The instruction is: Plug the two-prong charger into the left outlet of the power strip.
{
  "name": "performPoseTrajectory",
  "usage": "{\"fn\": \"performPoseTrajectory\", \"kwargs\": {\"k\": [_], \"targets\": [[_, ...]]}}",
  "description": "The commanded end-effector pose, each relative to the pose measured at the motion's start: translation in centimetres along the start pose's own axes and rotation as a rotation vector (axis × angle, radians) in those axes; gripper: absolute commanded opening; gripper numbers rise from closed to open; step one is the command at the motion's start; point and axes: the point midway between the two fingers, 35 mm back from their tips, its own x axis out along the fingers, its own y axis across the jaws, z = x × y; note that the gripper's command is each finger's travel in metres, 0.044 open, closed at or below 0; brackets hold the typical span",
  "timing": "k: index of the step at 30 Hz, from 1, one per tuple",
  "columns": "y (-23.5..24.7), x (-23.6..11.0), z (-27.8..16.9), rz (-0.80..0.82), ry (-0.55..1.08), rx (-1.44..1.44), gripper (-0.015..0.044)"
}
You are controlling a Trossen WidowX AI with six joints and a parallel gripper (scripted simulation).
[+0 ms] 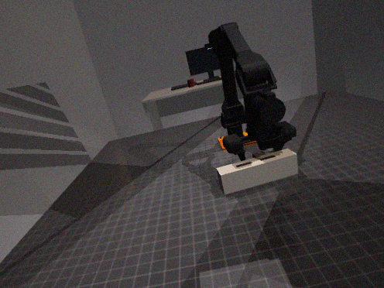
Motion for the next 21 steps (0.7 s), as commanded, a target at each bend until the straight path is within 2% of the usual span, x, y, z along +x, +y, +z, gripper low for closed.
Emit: {"fn": "performPoseTrajectory", "kwargs": {"k": [1, 21], "targets": [[0.0, 0.0, -0.13, 0.001, -0.005, 0.0, 0.044], [0.0, 0.07, -0.8, 0.003, -0.019, 0.001, 0.044]]}}
